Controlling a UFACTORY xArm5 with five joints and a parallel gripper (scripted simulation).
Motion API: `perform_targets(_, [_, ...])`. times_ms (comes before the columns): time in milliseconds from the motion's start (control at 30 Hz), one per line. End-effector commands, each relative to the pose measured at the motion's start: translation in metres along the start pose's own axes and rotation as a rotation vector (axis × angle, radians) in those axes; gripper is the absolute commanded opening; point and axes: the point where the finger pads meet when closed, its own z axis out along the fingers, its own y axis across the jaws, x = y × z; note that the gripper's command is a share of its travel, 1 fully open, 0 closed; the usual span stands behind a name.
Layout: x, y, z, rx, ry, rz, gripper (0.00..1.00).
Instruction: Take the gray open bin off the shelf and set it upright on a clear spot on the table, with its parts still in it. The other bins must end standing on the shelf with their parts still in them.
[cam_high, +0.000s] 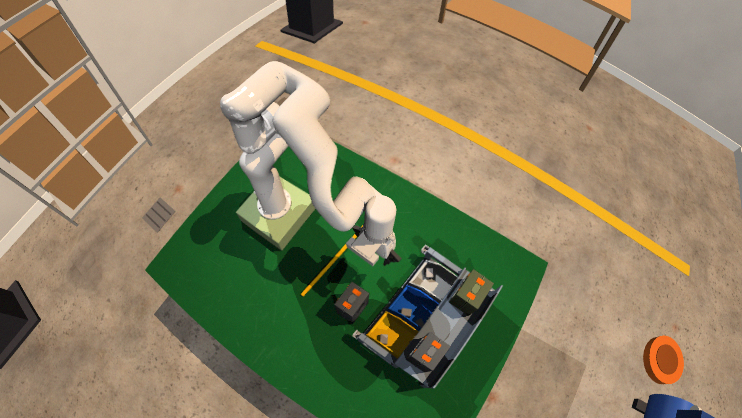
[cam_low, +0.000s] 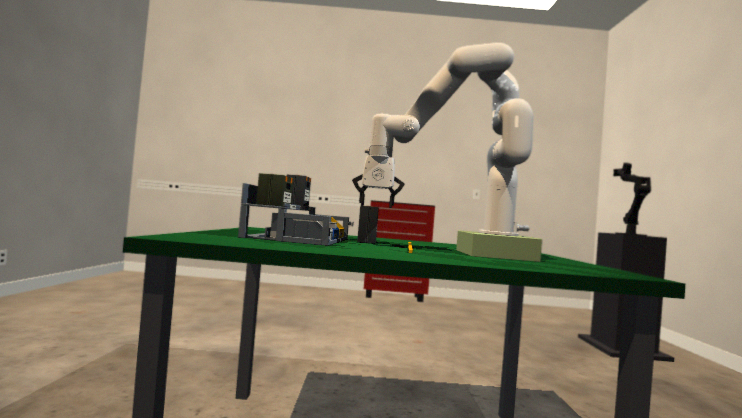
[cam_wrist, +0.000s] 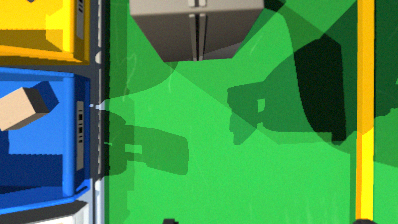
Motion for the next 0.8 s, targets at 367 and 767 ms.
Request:
perform_targets(367, [-0.014,-0.038,-0.001,0.002,-0.007,0.000,1.00])
perform_targets(767, [-0.025,-0.068,-0.001,0.002,-0.007,0.000,1.00])
